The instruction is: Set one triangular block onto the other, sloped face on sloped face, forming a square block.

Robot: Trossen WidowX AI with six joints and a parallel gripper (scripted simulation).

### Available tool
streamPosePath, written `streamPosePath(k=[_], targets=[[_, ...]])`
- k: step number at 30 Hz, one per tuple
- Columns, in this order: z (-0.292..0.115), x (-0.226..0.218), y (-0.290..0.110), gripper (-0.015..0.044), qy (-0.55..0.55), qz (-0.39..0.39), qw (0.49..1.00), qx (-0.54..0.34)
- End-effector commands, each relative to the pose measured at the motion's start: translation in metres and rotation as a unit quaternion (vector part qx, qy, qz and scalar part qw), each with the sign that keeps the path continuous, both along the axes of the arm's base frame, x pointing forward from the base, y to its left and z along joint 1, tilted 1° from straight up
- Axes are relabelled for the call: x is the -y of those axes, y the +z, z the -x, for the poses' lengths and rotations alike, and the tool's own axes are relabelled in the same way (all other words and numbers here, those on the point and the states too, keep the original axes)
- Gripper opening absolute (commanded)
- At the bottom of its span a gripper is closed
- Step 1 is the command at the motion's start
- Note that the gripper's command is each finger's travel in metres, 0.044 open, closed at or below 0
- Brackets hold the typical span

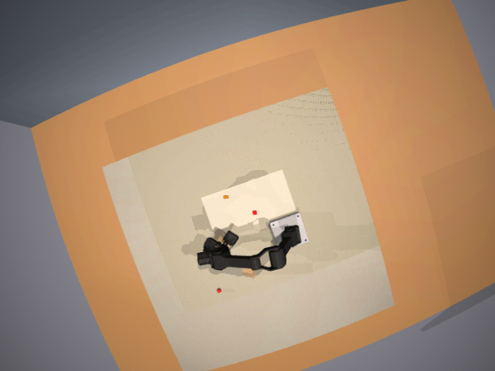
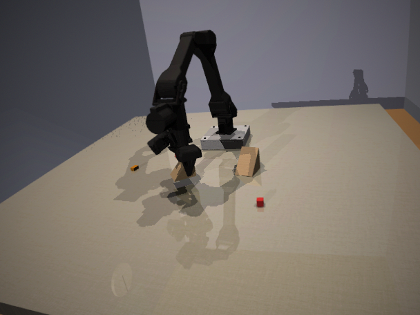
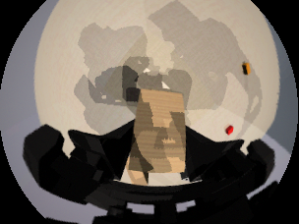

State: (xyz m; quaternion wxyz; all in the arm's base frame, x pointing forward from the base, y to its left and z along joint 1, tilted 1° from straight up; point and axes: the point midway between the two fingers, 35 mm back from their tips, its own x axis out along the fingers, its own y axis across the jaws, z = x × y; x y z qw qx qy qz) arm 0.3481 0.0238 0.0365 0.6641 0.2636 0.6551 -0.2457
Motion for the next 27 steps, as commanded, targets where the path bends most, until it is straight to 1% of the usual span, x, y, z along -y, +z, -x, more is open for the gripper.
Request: streamPosePath(k=[1, 14, 25, 27], targets=[[-0.0005, -0.0007, 0.0012, 0.0000, -0.058, -0.003, 0.998, 0.002], [-0.0007, -0.0008, 0.0012, 0.0000, -0.225, -0.007, 0.974, 0.000], [-0.0009, -0.0009, 0.0011, 0.0000, -0.363, -0.011, 0.932, -0.002], [-0.0009, -0.0009, 0.0011, 0.0000, -0.373, -0.011, 0.928, -0.002]])
